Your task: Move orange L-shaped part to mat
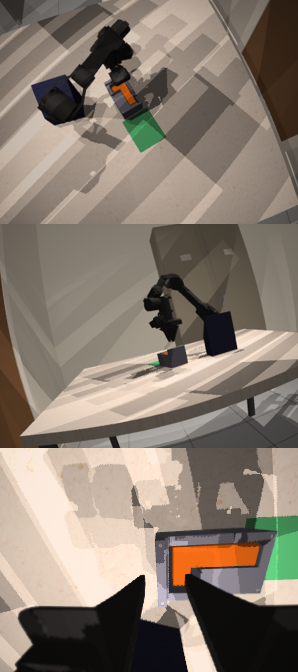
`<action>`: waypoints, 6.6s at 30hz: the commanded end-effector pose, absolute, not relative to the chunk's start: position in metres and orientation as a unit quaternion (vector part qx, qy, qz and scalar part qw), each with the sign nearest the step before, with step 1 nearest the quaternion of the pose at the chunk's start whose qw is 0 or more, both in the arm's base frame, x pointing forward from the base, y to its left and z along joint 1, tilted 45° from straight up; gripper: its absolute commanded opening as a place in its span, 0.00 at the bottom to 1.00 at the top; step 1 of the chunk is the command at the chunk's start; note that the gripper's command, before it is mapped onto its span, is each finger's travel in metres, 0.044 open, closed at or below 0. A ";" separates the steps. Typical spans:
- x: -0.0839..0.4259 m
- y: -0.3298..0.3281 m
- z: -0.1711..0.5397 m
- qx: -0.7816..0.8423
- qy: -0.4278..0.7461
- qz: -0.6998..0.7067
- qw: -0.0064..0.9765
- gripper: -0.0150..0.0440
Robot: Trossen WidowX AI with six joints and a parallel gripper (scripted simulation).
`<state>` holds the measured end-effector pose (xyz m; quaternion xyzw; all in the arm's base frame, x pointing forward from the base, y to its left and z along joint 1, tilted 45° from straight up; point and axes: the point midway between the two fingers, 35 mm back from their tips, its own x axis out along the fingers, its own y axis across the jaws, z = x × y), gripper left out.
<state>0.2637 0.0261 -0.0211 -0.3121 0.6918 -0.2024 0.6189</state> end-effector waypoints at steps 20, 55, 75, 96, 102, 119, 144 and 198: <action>0.252 -0.022 -0.065 -0.319 0.701 -0.208 0.603 0.56; 0.251 -0.033 -0.078 -0.316 0.700 -0.208 0.606 0.56; 0.259 0.027 -0.024 -0.318 0.701 -0.206 0.604 0.56; 0.260 0.043 -0.003 -0.321 0.696 -0.204 0.608 0.56; 0.260 0.043 -0.003 -0.321 0.696 -0.204 0.608 0.56; 0.277 0.012 0.028 -0.011 0.531 -0.499 0.685 0.73; 0.282 -0.028 0.034 0.201 0.348 -0.643 0.652 0.73; 0.280 -0.066 -0.003 0.205 0.345 -0.642 0.653 0.40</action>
